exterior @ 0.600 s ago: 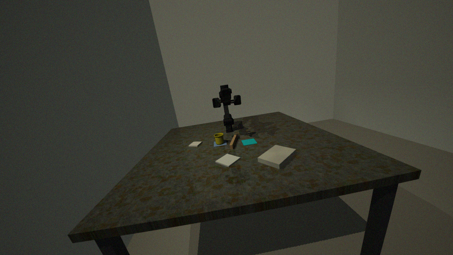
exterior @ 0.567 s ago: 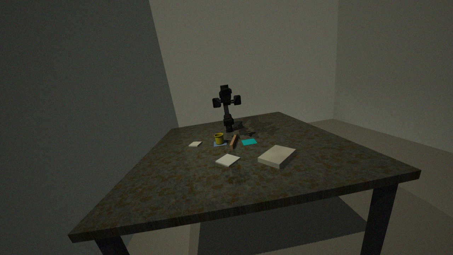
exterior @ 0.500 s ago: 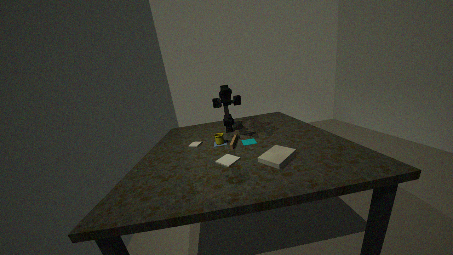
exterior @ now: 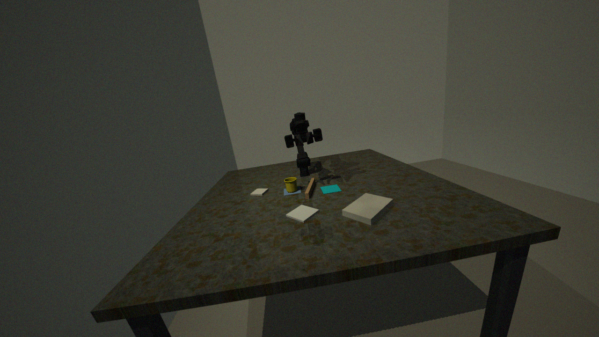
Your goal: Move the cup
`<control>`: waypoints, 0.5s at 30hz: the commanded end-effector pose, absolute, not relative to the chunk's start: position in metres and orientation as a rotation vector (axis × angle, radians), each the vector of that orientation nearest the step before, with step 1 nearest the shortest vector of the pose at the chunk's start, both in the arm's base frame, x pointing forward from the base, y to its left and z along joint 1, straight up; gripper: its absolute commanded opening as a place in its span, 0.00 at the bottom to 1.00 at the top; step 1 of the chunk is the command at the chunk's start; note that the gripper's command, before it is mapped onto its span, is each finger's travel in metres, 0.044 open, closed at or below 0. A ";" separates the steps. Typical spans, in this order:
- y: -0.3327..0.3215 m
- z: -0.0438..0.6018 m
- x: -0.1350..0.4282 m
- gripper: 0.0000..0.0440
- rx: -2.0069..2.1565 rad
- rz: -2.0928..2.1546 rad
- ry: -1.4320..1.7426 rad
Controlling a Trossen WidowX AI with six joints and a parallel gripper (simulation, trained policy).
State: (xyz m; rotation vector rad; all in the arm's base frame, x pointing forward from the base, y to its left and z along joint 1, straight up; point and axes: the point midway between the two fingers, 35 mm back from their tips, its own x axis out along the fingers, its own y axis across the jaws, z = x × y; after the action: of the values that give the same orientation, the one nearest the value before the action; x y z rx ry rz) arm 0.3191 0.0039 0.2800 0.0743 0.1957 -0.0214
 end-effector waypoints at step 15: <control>0.025 0.270 0.317 0.23 0.188 0.006 0.443</control>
State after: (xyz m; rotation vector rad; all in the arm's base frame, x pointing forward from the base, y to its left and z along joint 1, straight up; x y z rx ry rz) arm 0.3176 0.0206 0.2691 0.1697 0.4112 -0.0018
